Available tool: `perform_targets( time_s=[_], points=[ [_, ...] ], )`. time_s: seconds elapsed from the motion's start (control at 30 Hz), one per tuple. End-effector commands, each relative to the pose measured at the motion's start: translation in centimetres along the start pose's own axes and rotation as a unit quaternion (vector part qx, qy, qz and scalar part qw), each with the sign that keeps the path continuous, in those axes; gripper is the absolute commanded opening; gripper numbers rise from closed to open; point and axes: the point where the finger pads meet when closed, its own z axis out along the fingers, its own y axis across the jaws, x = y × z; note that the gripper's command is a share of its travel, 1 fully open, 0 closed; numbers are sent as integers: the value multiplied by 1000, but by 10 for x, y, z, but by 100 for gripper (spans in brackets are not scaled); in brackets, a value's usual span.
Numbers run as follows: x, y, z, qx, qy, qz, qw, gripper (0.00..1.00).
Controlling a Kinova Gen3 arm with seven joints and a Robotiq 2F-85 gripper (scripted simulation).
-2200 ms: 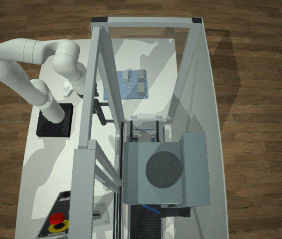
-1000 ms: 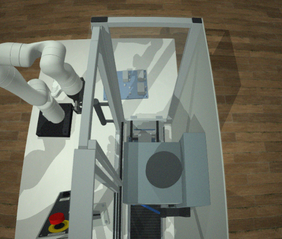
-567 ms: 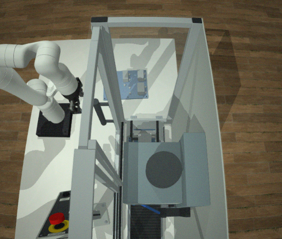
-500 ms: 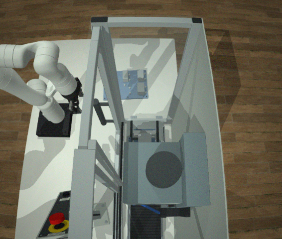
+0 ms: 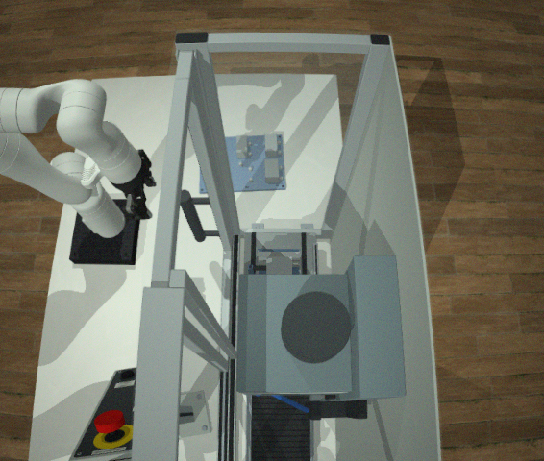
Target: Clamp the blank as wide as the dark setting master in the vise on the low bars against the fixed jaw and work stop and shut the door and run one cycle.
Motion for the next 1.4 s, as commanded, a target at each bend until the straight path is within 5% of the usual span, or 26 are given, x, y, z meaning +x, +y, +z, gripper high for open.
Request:
perform_targets(
  time_s=[0.0,0.1,0.5,0.67,1.07,1.1,1.37],
  points=[
    [-3,0,-24,0,20,0,1000,80],
    [-7,0,-60,0,52,0,999,80],
    [-7,0,-60,0,52,0,999,80],
    [-10,0,-97,0,52,0,999,80],
    [-10,0,-97,0,52,0,999,80],
    [-10,0,-97,0,52,0,999,10],
    [-10,0,-97,0,52,0,999,10]
  ],
)
